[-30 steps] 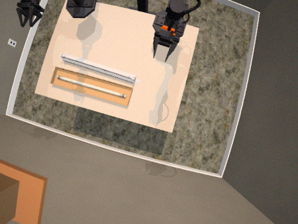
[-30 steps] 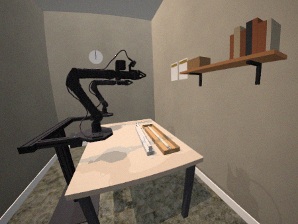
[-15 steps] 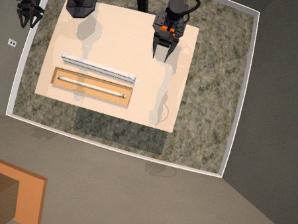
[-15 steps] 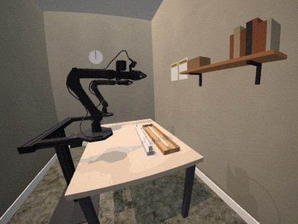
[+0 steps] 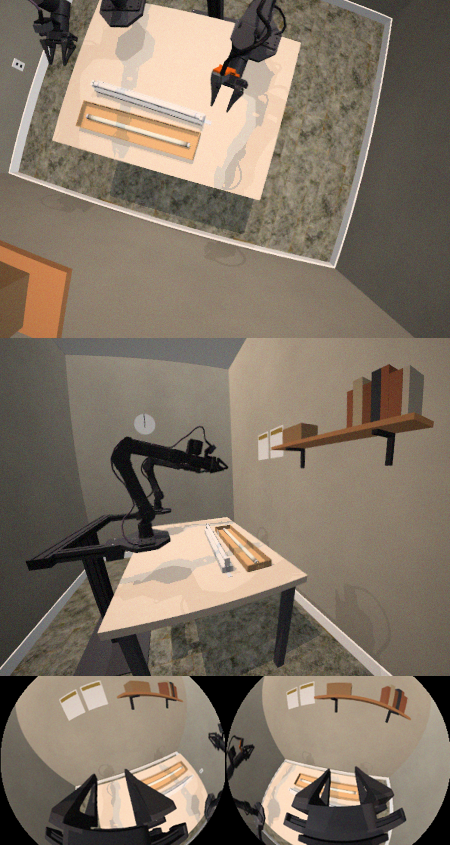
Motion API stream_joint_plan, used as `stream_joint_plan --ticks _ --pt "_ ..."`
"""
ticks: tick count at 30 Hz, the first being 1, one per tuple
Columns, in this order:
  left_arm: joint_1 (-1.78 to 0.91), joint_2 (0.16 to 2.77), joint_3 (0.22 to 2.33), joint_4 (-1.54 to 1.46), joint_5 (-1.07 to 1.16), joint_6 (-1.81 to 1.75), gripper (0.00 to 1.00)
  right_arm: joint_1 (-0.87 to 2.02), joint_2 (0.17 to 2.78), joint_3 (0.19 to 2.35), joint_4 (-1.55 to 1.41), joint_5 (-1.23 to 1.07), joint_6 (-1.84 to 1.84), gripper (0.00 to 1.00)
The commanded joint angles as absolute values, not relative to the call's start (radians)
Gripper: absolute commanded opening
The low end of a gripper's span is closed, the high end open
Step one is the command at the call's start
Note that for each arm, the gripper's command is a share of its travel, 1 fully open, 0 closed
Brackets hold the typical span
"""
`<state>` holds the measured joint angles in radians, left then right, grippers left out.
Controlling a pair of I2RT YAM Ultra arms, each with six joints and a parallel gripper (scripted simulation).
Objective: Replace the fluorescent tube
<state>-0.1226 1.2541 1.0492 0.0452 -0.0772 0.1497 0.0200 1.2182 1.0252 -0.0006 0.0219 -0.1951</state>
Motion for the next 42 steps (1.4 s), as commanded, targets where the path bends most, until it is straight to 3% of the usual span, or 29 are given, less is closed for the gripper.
stream_joint_plan --ticks 1,42 --pt "-0.181 1.331 1.081 0.083 -0.143 0.259 0.49 0.041 1.271 1.006 0.02 0.049 -0.339 0.49" --pt "-0.747 2.273 1.095 0.276 -0.515 0.928 0.49 0.152 2.009 0.884 0.019 0.164 -1.221 0.49"
